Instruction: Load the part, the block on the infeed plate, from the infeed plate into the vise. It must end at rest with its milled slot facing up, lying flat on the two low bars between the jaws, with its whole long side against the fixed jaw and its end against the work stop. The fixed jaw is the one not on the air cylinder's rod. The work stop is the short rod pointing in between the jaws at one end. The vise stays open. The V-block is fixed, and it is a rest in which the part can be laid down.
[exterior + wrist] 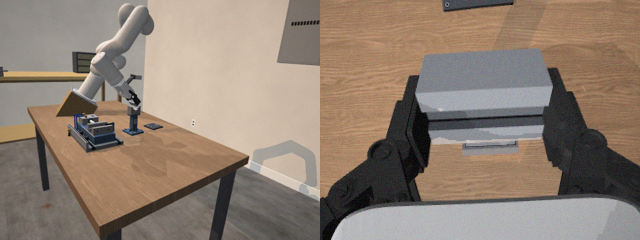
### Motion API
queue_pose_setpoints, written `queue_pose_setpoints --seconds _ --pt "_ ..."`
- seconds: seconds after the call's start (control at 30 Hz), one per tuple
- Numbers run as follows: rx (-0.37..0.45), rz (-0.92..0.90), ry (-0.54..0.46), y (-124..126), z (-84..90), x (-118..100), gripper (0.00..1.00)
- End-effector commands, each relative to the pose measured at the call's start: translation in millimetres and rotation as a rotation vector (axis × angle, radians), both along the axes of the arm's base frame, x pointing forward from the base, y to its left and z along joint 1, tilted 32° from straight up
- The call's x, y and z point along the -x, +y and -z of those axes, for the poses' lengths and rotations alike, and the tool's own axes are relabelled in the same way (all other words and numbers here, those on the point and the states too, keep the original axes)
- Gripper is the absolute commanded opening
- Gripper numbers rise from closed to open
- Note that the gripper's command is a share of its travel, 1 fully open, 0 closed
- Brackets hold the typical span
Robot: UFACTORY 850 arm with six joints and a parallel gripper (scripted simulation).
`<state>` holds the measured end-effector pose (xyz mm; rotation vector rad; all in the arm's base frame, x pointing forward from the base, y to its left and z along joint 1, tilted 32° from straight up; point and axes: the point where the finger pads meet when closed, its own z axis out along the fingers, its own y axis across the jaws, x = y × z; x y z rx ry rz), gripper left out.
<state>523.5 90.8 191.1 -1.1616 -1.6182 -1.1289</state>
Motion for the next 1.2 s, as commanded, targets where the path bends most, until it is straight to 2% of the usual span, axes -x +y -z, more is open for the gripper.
queue_pose_setpoints --seconds 0.0,0.73,1.17 --pt "0.008 0.002 -0.003 -0.4 -0.7 -0.4 0.00" --pt "0.109 0.023 -0.021 -0.1 -1.8 0.3 0.00" --pt "0.237 0.049 -0.043 0.5 -3.1 0.6 0.00"
